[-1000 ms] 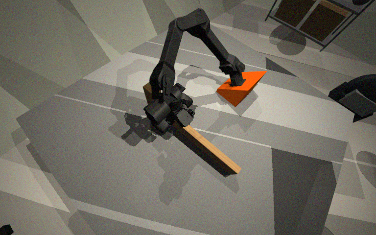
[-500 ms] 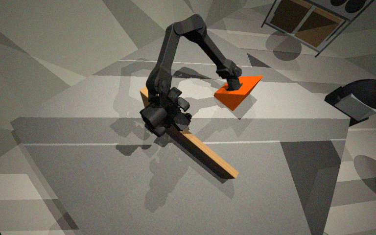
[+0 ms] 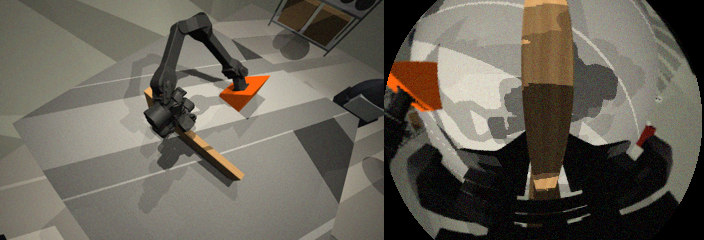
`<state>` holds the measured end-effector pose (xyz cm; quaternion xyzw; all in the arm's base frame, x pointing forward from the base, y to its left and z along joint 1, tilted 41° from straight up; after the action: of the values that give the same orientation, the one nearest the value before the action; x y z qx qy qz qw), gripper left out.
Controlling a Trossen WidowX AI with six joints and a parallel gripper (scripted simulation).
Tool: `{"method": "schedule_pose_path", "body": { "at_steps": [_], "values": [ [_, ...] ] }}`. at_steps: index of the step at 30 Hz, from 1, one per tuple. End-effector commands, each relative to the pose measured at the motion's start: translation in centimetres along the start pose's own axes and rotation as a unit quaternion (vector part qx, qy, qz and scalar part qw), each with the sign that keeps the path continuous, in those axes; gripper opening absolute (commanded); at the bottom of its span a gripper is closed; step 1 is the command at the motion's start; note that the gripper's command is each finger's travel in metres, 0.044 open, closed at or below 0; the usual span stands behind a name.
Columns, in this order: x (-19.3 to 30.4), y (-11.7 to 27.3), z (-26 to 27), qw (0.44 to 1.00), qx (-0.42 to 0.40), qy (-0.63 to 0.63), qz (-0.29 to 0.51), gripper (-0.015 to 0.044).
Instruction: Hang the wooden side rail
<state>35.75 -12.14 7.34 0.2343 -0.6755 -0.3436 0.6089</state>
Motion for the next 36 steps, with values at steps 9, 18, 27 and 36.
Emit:
{"method": "schedule_pose_path", "body": {
  "at_steps": [9,18,27,36],
  "values": [
    [0.38,0.68,-0.29,1.000,0.008,-0.002,-0.001,0.0000],
    [0.48,0.69,-0.40,1.000,0.008,-0.002,-0.001,0.0000],
    [0.58,0.61,-0.39,1.000,0.008,-0.002,-0.001,0.0000],
    [0.69,0.53,-0.29,1.000,0.008,-0.002,-0.001,0.0000]
  ]
}}
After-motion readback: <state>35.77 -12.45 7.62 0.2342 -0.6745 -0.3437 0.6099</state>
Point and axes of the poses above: the point midway between the two fingers, 35 mm back from their tips, its own y axis back along the fingers, its own z axis across the jaws, x = y × z, the point moved 2 cm from there along y, back along the fingers, and after that the axes turned 5 degrees about -y, right-handed, at the moved point
